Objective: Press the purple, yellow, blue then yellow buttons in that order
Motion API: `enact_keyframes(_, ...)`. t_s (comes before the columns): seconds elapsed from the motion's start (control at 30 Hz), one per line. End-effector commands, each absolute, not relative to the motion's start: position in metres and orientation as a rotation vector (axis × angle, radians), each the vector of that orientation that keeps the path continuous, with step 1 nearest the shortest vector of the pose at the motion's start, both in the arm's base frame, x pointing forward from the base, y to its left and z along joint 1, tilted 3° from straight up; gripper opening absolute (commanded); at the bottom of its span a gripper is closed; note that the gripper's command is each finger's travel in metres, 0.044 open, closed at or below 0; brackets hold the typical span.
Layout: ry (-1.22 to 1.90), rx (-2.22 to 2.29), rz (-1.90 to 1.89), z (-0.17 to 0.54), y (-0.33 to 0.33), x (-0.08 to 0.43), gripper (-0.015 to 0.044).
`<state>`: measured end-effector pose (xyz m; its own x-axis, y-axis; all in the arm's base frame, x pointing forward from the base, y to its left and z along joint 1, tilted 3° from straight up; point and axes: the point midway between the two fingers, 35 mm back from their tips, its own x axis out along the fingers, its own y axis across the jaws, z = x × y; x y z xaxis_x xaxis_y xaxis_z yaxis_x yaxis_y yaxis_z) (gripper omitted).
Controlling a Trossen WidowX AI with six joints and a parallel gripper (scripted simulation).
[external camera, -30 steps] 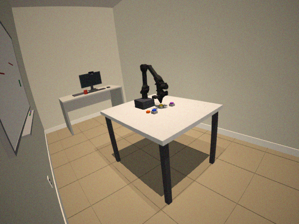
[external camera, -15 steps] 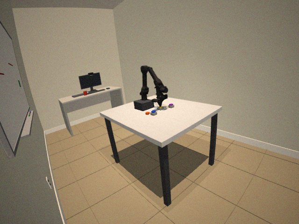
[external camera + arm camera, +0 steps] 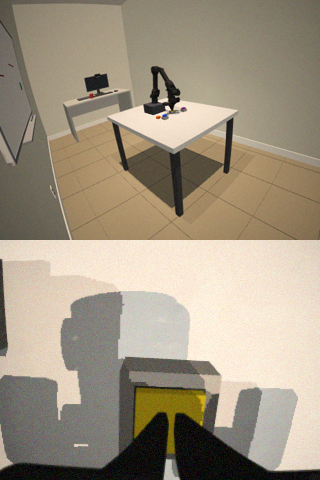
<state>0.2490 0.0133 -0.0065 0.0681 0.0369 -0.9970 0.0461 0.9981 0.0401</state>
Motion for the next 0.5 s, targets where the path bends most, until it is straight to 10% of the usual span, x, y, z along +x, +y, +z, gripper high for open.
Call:
enact_keyframes(0.0,1.508,0.071,-0.006,-0.007,0.014,0.248,0.0020)
enact_keyframes(0.47,1.507,0.071,-0.006,0.086,0.010,0.243,0.0020)
